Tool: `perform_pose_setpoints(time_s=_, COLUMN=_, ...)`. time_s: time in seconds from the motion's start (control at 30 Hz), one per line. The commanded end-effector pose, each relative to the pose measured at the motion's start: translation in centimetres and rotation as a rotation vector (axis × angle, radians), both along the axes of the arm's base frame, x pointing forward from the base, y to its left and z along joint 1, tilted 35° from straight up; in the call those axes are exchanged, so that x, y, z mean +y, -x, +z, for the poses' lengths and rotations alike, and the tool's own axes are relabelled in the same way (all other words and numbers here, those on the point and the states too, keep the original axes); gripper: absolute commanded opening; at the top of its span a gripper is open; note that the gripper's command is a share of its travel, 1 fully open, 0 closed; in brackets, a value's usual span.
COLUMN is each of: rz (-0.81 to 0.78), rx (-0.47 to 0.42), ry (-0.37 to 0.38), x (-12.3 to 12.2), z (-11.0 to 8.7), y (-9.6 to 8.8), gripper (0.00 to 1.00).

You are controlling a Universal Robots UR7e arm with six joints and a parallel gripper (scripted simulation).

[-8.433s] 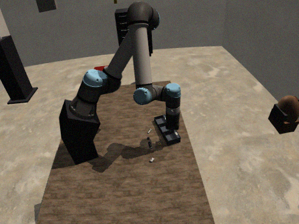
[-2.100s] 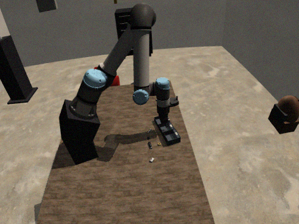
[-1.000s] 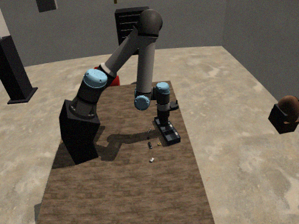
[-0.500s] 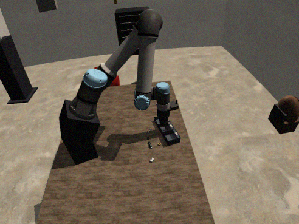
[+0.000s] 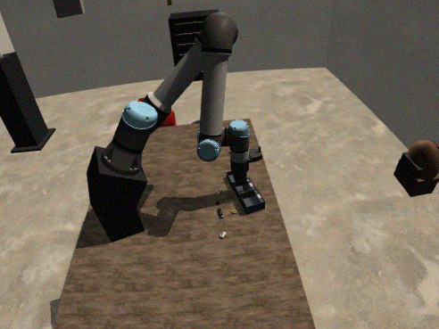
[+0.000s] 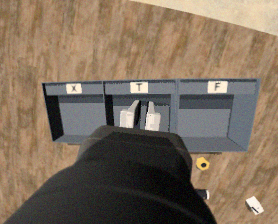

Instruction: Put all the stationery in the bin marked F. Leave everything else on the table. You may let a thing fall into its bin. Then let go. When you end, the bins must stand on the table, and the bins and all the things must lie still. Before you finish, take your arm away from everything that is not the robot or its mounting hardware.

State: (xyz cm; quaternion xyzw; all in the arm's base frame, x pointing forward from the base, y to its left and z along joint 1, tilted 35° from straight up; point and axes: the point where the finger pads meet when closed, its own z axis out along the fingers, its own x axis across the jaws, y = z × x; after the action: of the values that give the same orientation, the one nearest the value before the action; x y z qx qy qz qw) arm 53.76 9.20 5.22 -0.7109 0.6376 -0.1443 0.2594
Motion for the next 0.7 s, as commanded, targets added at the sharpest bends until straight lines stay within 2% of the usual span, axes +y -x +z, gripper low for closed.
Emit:
perform_pose_setpoints(time_s=0.0, rz=0.000, rx=-0.002, ry=0.000, x=-0.1, z=0.5, y=0.3, gripper=0.31)
perform_pose_setpoints(time_s=0.6, rz=0.000, rx=-0.002, ry=0.000, x=-0.5, z=2.3, y=1.4, gripper=0.31)
perform_pose_setpoints(time_s=0.67, rz=0.000, rx=-0.002, ry=0.000, x=-0.6, z=2.9, y=1.8, gripper=0.31)
